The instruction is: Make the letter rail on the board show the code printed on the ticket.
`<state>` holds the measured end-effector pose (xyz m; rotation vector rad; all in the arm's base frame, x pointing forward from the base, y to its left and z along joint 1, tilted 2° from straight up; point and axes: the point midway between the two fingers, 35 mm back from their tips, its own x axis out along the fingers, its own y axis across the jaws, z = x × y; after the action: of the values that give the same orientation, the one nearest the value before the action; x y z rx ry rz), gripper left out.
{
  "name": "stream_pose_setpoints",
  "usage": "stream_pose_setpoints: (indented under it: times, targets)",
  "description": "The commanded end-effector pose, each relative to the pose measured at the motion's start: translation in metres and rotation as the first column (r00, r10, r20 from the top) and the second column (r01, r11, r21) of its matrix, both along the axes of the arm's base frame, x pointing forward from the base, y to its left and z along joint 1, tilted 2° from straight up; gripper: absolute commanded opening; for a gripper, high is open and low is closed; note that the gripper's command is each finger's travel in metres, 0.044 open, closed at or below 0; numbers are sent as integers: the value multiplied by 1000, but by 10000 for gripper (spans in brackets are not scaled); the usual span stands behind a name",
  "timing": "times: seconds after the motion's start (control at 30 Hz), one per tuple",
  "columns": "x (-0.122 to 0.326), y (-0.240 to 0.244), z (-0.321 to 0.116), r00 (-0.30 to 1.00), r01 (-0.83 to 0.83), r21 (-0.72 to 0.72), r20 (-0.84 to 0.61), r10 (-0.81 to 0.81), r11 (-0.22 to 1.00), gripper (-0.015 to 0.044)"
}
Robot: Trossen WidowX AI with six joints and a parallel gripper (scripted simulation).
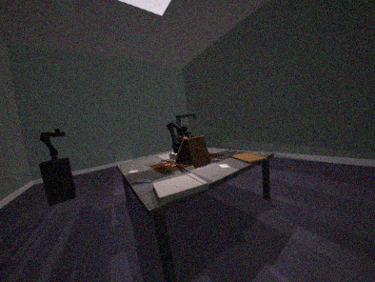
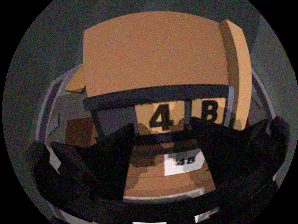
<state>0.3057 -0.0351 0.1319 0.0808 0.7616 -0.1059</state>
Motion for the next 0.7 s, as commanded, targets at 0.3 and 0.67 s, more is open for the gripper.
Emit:
stream_pose_setpoints:
  times: [0.3,0.67]
  targets:
    - [-7,0,6,1000,-7,-2,3,7,1000,295]
    - [-13,0,10,1000,-7,-2,2,7,1000,295]
